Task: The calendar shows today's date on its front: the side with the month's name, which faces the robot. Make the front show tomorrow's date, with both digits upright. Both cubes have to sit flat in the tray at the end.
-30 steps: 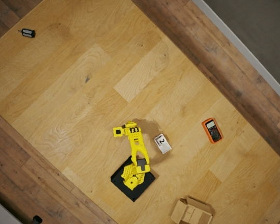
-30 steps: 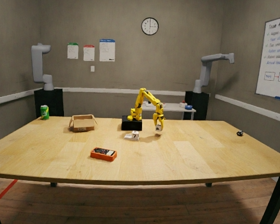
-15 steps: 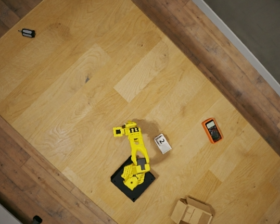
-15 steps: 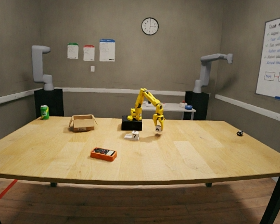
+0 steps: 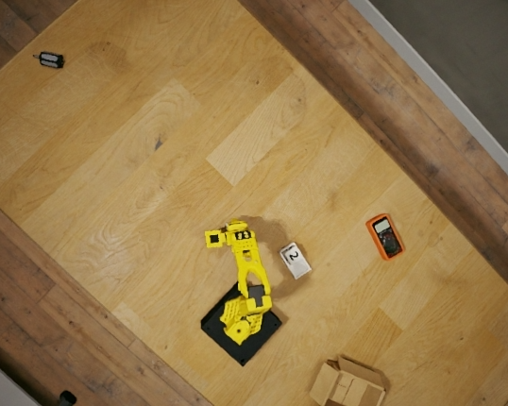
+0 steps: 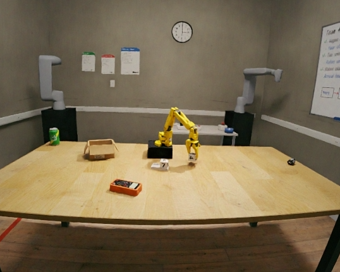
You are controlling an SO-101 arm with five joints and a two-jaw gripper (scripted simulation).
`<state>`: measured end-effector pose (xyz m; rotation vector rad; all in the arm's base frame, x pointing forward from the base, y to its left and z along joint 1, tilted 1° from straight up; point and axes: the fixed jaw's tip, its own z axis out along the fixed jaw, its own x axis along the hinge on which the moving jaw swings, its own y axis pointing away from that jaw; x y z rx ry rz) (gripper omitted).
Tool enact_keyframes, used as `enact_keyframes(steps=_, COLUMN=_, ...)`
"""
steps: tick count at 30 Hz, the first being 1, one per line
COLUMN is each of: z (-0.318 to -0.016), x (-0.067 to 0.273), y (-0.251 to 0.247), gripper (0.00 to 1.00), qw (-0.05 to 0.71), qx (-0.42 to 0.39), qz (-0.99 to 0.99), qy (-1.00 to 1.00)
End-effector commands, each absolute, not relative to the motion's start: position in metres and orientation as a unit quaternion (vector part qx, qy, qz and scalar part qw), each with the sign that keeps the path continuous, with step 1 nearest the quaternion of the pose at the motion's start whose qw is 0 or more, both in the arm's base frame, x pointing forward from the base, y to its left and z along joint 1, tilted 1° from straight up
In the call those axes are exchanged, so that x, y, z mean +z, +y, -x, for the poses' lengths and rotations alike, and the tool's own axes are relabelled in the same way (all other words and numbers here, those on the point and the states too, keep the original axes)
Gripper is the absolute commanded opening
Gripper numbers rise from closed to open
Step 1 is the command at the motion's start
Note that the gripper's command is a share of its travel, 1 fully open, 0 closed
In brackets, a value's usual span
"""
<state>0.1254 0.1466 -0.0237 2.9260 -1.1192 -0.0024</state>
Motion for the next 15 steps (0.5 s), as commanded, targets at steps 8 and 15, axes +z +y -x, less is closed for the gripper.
enact_keyframes(steps=8, z=-0.1213, x=-0.0295, y=0.1448, gripper=0.0, qw=0.013, qx=-0.004, qz=-0.935, qy=-0.355)
enact_keyframes(steps=15, z=-0.1213, x=-0.0335, y=0.1447, gripper=0.0, qw=0.013, qx=-0.004, qz=-0.935, qy=-0.355)
